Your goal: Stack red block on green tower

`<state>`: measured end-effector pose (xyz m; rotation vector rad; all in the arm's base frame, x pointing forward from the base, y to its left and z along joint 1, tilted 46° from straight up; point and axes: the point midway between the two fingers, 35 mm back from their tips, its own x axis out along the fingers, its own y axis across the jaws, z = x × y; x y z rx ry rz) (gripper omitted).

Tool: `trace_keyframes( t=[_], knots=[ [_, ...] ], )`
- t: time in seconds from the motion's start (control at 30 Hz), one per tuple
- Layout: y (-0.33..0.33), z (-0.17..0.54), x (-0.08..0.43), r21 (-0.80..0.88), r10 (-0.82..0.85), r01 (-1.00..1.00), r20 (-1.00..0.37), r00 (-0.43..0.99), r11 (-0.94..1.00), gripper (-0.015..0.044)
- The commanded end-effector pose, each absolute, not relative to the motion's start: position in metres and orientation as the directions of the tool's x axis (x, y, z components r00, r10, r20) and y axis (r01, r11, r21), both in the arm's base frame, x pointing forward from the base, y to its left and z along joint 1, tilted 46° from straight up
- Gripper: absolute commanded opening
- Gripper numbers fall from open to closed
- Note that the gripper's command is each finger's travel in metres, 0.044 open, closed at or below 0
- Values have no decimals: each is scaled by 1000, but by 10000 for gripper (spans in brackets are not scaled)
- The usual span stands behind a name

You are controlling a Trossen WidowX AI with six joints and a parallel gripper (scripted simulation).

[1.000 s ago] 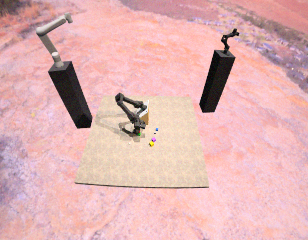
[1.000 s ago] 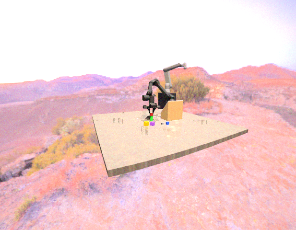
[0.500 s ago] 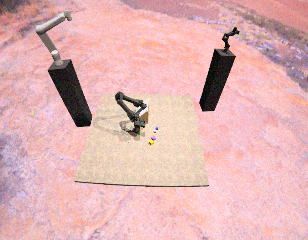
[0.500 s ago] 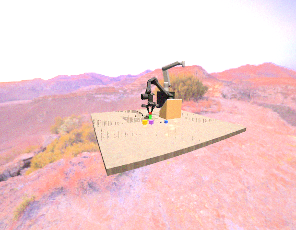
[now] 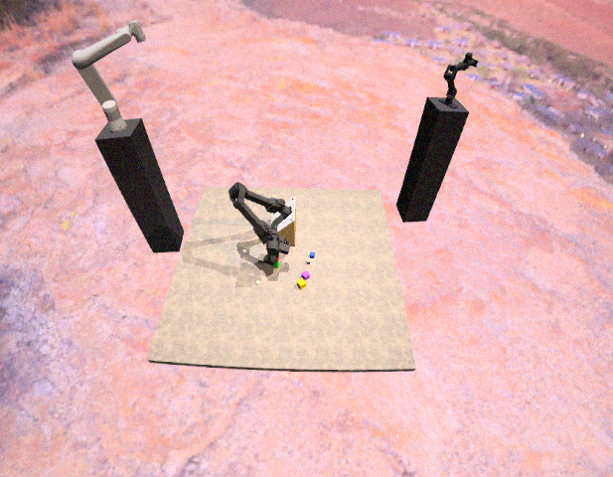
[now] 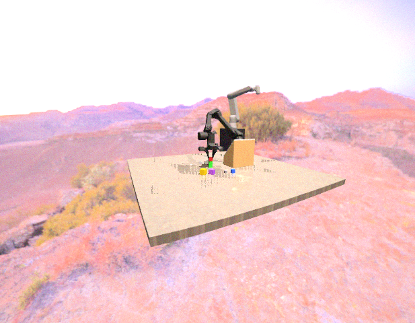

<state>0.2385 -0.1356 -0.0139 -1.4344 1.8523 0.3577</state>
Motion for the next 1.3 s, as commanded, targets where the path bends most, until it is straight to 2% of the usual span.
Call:
trace_keyframes(
  t=[0.0, 0.03, 0.6, 1.27],
  knots=[
    [-135, -13, 238, -215, -708, -920, -700, -90, 329, 0],
    [-133, -12, 239, -215, -708, -919, -700, -90, 329, 0],
    [-135, -14, 239, -219, -707, -918, -702, -87, 330, 440],
    [-135, -14, 239, -219, -707, -918, -702, -87, 330, 440]
  ],
)
